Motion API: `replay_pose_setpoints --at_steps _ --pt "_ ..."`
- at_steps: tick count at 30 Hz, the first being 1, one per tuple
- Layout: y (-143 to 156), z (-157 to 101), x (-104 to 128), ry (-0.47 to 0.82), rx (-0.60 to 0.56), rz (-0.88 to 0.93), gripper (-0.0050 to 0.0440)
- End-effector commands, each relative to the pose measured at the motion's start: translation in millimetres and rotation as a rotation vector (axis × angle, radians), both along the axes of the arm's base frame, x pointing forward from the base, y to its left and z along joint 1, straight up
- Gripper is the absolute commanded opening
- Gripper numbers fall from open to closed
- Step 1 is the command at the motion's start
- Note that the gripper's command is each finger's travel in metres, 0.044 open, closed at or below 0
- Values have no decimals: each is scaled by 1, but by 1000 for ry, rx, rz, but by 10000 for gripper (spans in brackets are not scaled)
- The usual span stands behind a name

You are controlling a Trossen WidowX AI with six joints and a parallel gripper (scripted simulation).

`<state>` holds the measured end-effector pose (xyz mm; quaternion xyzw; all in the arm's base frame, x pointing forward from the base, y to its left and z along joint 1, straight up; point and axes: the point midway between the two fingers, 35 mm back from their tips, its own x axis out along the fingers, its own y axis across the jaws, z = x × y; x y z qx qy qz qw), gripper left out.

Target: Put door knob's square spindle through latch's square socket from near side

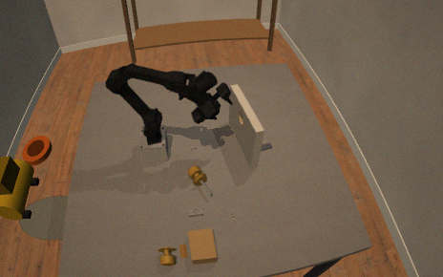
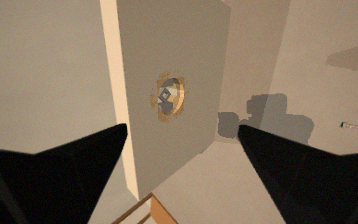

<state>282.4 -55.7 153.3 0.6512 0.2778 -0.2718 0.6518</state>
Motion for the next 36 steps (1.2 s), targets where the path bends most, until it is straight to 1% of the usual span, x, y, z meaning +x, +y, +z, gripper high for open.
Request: replay_pose_setpoints --at_steps 1,12,14,16,18,20,22,24,27,31,33,35,36 --pt "-1 9 0 -16 -5 3 440" --pt "-1 6 0 -10 -4 0 440" --pt "-1 13 11 -39 -17 4 440" --pt "-1 13 11 -39 -17 4 440" --pt "0 27 34 -99 -42 11 440" --pt "3 46 65 -182 -70 20 440" --pt "7 59 87 -242 -86 26 440" --pt "8 67 107 -292 -100 29 440" --pt "13 79 148 -385 -124 34 440" --pt "22 93 193 -513 -145 35 440" --pt "22 93 193 -513 -145 35 440" --pt "29 103 218 -606 -155 34 440" --pt "34 103 230 -636 -157 34 440"
